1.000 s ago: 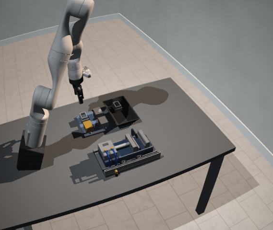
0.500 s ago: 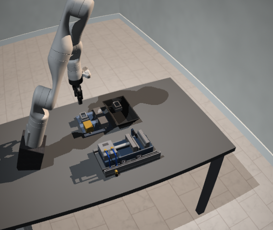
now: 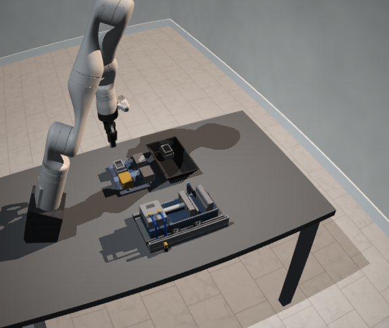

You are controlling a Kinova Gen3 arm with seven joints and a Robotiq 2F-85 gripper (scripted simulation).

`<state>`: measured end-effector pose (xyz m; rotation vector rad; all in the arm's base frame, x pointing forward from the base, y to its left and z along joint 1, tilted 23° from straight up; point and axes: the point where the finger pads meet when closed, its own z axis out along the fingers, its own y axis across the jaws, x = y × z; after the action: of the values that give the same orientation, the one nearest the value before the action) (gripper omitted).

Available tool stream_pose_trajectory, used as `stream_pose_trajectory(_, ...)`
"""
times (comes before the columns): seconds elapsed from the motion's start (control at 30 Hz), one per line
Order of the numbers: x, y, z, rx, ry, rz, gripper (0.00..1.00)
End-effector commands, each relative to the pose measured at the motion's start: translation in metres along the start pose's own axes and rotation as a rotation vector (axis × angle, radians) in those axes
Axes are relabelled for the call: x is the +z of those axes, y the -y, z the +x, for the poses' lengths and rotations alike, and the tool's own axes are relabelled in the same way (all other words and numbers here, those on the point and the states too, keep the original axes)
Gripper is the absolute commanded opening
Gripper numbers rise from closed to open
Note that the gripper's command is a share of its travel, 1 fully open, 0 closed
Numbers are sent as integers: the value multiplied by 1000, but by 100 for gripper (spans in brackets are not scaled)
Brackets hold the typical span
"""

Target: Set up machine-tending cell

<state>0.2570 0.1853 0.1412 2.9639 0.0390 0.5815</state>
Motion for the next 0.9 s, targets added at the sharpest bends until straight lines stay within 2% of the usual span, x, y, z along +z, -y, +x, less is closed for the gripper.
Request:
stream_pose_trajectory(0.0, 0, 0, 0, 0, -1, 1, 0)
stream_pose_trajectory(0.87, 6, 0, 0, 0, -1, 1, 0)
